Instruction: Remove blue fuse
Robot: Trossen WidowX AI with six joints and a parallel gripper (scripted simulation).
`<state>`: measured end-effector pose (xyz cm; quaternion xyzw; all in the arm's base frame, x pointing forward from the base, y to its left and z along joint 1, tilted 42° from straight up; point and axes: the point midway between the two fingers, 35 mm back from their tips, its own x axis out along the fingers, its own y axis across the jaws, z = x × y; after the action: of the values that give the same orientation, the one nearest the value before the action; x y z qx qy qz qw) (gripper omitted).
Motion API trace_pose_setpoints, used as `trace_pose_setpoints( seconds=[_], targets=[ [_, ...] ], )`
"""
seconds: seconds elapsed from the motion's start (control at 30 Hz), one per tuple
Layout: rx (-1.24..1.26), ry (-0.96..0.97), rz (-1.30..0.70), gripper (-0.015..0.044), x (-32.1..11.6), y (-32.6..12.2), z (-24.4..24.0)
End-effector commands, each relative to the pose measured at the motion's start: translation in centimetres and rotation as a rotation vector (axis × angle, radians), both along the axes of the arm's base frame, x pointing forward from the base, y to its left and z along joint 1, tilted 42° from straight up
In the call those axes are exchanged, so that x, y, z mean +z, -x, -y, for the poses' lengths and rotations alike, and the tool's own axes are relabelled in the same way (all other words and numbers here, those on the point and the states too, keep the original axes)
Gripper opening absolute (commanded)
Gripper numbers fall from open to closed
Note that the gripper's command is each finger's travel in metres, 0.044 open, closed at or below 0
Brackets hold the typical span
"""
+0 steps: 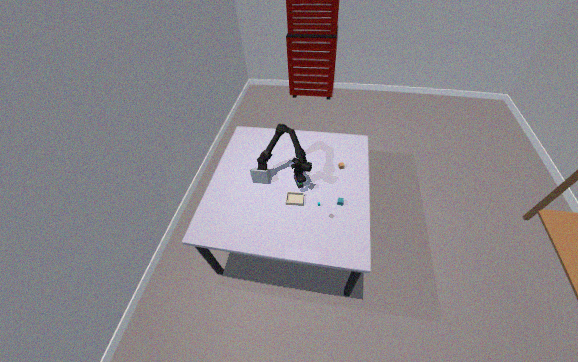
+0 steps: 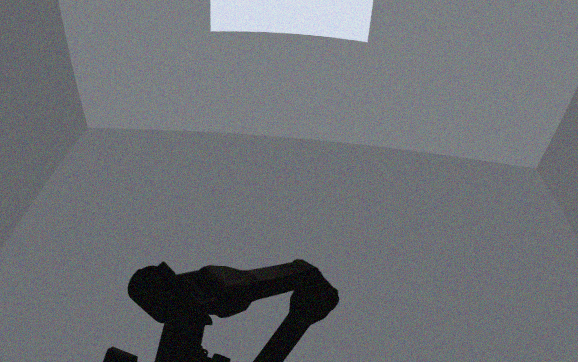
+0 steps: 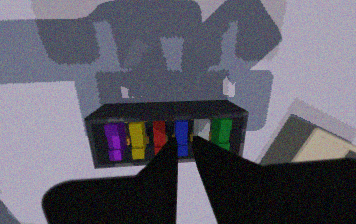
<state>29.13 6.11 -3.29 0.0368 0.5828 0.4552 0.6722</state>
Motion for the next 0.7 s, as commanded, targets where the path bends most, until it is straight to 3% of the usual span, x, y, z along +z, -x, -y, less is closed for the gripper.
trace_pose_setpoints(
  seconds=[0.0, 0.67],
  targets=[
    [-0.005, -0.004, -0.005, 0.006, -0.11, 0.13, -0.08],
    [-0.005, -0.004, -0.005, 0.006, -0.81, 0.22, -0.71]
  ],
)
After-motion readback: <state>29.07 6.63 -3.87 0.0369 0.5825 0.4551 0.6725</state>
